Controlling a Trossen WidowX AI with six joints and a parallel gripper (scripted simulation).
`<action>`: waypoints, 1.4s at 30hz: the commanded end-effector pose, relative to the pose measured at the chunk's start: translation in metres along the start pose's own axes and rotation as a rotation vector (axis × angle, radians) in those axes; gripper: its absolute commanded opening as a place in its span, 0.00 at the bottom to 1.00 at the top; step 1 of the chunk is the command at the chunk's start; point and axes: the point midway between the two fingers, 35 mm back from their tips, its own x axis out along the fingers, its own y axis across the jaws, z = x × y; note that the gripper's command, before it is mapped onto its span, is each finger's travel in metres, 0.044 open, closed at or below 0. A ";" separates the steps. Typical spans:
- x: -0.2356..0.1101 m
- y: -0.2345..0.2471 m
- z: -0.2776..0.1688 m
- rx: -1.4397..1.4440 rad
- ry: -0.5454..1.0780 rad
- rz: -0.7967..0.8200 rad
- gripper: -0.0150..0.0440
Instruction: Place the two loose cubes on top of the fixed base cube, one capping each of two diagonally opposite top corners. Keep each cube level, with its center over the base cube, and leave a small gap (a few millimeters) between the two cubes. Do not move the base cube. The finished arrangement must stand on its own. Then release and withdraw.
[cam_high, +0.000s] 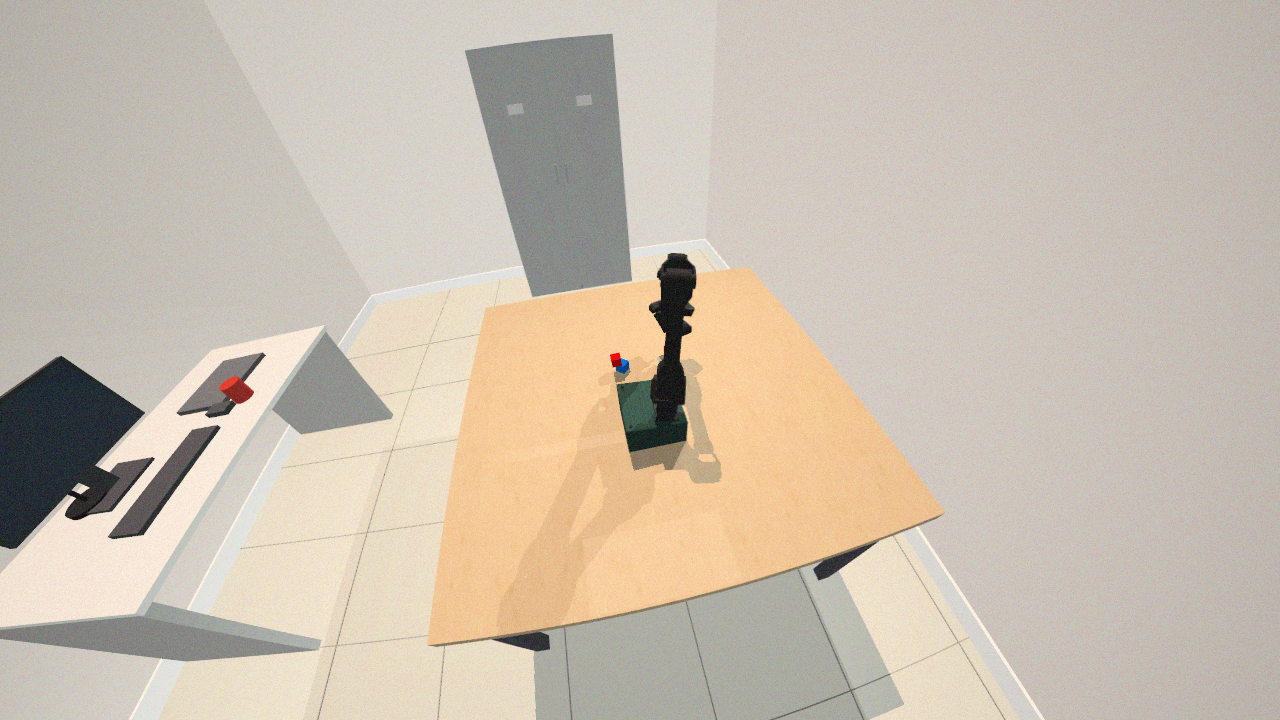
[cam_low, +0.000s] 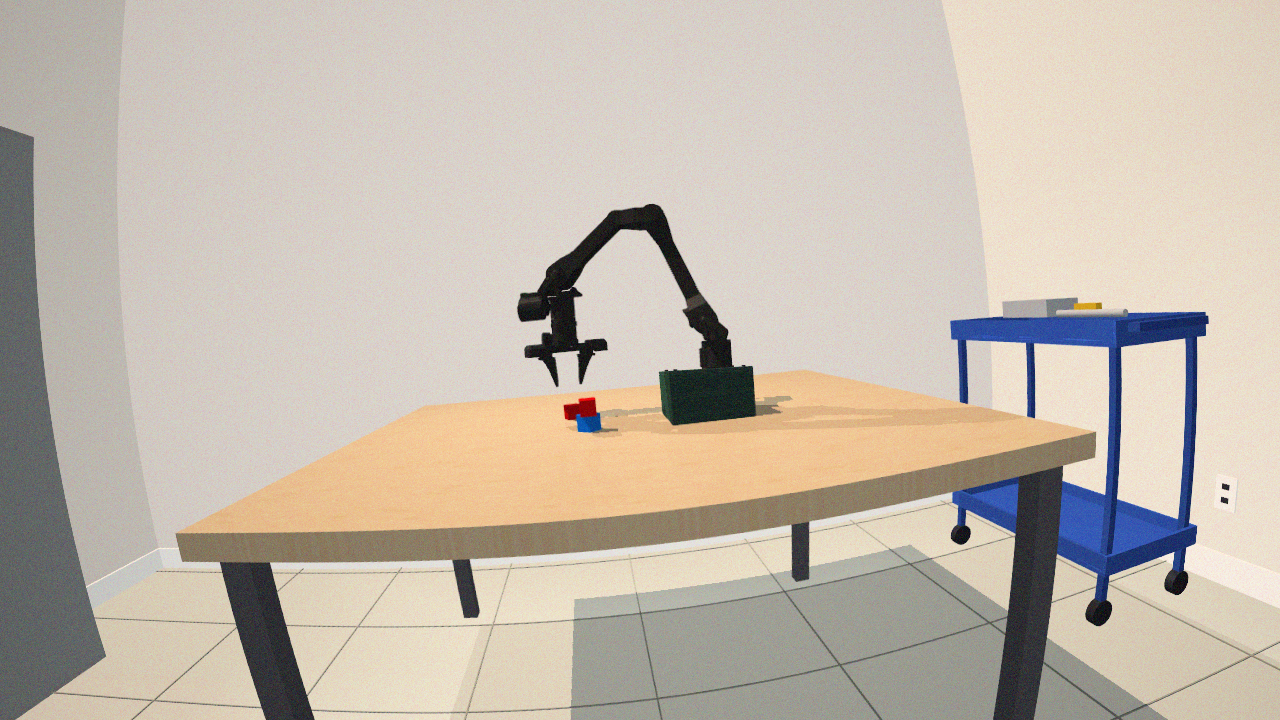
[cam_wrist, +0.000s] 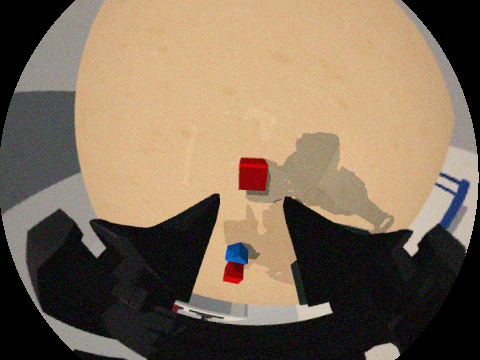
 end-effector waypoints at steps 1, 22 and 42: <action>0.016 -0.003 0.000 -0.003 -0.001 -0.008 0.70; 0.046 -0.003 0.000 -0.003 -0.001 -0.009 0.70; 0.063 -0.003 0.000 -0.003 -0.001 -0.009 0.43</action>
